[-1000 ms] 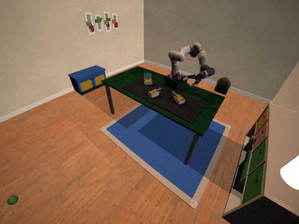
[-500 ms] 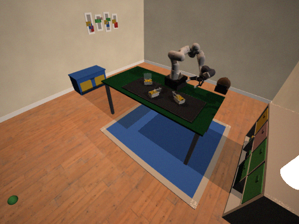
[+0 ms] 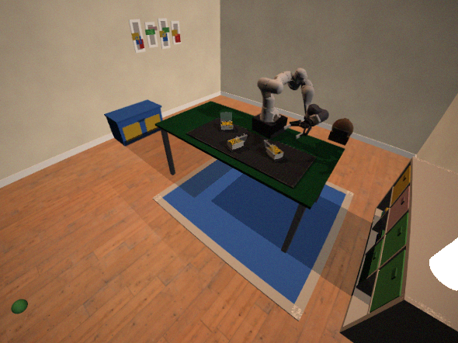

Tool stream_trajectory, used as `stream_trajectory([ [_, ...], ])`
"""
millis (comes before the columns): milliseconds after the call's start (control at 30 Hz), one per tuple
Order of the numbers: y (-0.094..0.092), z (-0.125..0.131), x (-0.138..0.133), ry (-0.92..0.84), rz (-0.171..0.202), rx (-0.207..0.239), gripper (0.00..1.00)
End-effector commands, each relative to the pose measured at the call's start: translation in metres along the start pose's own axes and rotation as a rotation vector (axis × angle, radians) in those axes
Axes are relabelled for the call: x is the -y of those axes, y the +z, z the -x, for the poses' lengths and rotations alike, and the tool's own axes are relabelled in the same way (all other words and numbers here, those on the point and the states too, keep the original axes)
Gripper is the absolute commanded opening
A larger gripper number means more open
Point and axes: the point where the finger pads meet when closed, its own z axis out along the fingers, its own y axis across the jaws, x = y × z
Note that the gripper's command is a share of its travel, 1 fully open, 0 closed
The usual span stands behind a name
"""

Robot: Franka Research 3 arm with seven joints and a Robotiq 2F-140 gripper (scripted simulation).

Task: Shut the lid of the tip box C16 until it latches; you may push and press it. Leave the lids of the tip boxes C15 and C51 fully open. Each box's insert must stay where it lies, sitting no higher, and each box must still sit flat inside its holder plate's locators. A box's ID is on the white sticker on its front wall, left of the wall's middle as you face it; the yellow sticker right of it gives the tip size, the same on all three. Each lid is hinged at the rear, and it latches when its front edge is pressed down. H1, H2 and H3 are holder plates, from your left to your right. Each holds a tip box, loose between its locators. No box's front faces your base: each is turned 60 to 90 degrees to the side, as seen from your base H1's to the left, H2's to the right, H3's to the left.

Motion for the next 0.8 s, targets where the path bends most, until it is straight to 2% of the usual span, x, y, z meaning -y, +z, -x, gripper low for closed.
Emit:
stream_trajectory([
  [0,0.004,0.017,0.001,0.027,-0.001,0.006,1.00],
  [167,0.011,0.042,0.002,0.027,-0.001,0.006,1.00],
  [233,0.011,0.042,0.002,0.027,-0.001,0.006,1.00],
  [767,0.030,0.114,0.004,0.027,-0.001,0.006,1.00],
])
